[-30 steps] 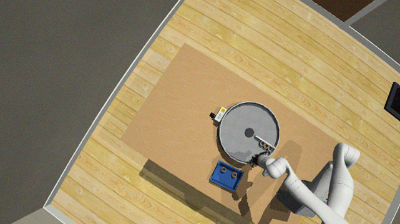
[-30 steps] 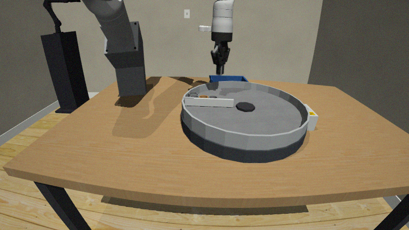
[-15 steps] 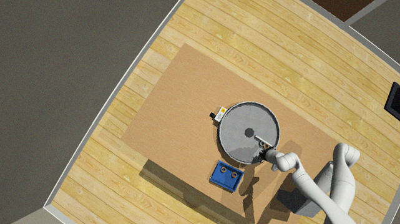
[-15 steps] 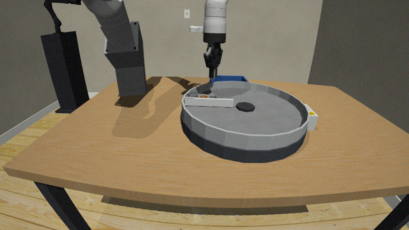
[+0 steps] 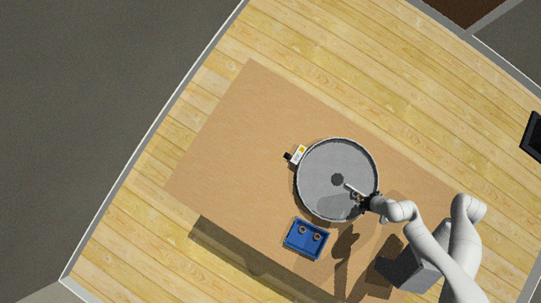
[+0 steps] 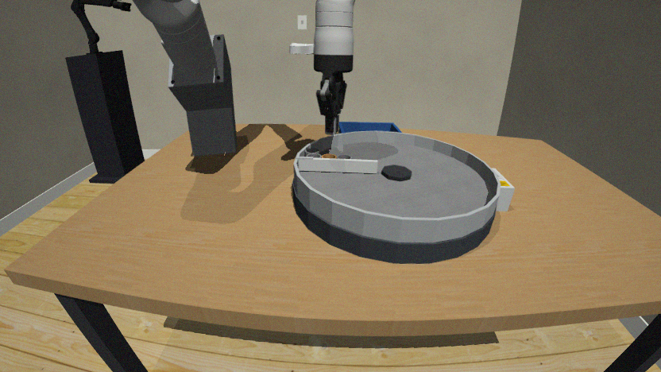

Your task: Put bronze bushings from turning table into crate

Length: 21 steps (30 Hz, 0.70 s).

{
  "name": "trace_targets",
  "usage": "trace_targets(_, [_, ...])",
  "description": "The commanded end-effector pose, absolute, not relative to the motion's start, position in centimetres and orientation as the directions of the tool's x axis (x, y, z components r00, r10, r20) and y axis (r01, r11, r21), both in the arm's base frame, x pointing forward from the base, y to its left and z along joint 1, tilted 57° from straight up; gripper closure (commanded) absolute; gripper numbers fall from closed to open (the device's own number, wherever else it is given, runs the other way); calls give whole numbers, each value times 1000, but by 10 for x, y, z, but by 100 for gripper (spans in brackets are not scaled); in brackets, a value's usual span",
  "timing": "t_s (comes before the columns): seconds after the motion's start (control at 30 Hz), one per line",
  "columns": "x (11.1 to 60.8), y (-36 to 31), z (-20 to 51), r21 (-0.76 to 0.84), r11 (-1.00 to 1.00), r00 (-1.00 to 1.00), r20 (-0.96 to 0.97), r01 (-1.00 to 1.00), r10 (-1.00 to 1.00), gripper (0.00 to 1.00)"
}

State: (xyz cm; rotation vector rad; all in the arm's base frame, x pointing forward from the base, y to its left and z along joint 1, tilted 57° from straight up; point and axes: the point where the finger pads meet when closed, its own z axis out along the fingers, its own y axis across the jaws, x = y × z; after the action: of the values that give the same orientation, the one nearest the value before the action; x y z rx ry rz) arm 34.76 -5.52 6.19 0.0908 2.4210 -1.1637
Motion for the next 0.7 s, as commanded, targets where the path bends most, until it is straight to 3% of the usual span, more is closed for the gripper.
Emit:
trace_targets(0.0, [347,-55,62,-720,647,-897,-424,251,-124,86])
trace_targets(0.67, [352,-66,54,-720,648,-897,-424,250,-125,86])
